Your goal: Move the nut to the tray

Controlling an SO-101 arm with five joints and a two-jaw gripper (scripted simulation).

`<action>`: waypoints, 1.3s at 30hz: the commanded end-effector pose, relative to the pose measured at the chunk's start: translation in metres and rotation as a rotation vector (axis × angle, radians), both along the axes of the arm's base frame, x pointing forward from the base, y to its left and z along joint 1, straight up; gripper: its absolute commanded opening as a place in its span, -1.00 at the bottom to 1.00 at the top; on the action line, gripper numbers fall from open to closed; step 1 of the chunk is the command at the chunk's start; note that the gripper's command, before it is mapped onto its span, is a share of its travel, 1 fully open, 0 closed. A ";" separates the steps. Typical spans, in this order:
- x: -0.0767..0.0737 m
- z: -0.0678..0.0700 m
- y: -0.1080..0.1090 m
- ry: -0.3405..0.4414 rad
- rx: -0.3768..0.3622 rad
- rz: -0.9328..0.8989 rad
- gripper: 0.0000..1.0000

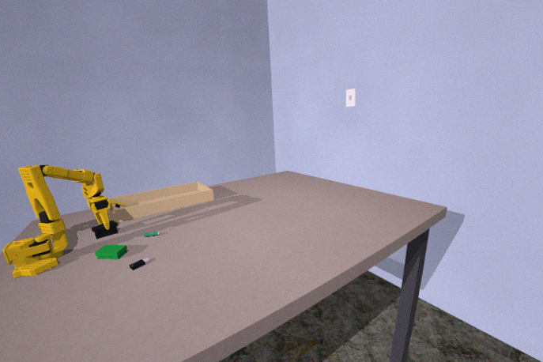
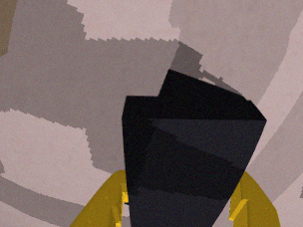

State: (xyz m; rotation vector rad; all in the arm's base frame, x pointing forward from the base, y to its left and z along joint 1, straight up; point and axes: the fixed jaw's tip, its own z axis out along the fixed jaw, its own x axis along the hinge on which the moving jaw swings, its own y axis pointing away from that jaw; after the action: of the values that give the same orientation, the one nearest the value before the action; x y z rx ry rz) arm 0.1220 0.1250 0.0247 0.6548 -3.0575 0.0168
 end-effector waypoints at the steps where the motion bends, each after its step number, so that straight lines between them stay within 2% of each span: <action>1: 0.001 0.003 0.003 -0.012 0.013 0.003 -0.57; 10: 0.001 0.009 0.004 -0.012 0.013 0.003 -0.57; 25: 0.001 0.033 0.004 -0.012 0.013 0.003 -0.57; 39: 0.000 0.042 0.003 -0.012 0.013 0.003 -0.57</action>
State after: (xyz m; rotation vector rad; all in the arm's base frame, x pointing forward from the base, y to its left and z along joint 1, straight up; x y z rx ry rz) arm 0.1187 0.1220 0.0549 0.6463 -3.0171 0.0538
